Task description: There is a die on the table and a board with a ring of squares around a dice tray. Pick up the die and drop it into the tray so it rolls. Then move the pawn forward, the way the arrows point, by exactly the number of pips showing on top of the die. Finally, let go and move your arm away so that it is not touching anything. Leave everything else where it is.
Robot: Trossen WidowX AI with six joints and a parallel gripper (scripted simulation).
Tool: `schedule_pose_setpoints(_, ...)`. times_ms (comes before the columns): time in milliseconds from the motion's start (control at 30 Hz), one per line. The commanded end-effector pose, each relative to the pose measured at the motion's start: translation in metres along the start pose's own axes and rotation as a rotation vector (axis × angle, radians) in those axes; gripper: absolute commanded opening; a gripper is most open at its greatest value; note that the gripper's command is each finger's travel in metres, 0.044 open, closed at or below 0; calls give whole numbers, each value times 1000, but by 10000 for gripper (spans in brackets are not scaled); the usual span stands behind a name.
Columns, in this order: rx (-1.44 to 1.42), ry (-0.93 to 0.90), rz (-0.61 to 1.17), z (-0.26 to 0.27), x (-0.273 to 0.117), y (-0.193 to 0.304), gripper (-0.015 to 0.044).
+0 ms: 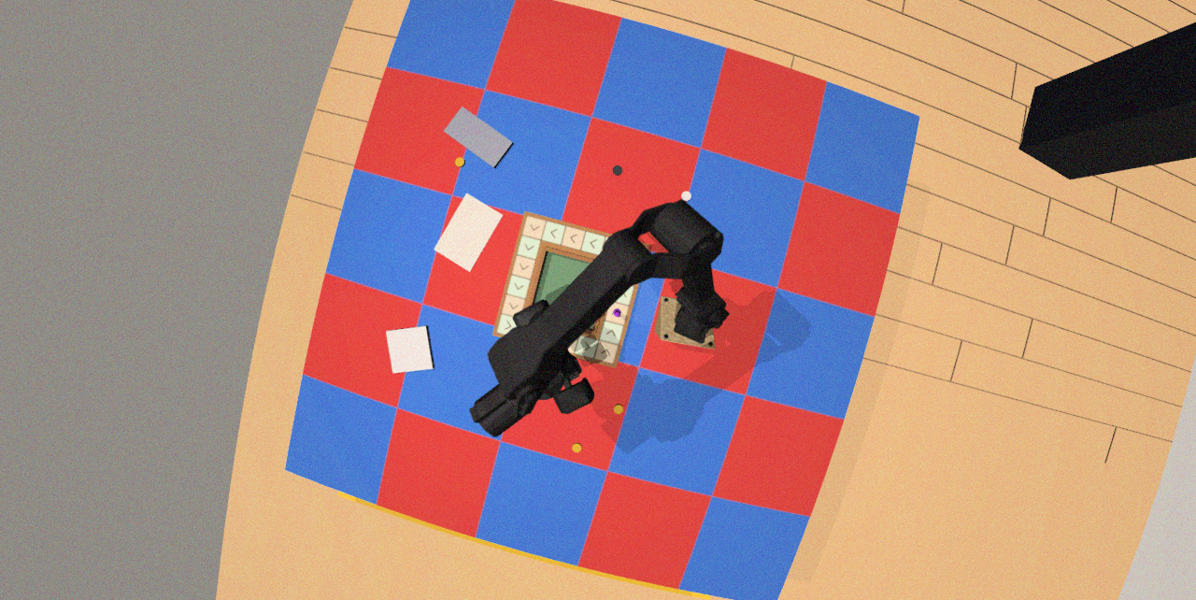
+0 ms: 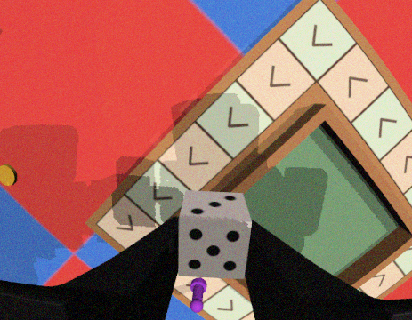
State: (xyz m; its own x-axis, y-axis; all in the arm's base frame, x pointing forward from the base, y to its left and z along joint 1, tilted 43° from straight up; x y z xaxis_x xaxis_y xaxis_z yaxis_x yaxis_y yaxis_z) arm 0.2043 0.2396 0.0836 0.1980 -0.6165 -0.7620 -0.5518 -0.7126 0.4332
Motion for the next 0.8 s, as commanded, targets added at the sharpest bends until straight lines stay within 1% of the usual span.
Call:
schedule_pose_setpoints(0, -86, 7, -2, -9, 2, 7, 0)
schedule_pose_setpoints(767, -703, 17, 24, -65, 19, 52, 0)
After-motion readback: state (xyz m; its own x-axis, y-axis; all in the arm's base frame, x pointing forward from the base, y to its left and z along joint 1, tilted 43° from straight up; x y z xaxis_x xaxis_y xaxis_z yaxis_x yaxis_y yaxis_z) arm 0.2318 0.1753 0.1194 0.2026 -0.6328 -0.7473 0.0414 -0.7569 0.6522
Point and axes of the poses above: the point midway between the two fingers, 35 mm back from their tips, its own x axis out along the fingers, its own z axis across the jaws, y = z × x, the point moved 7 cm from there along -x, back along the fingers, and after that the axes turned 6 degrees about -x, right-handed, at the moved point
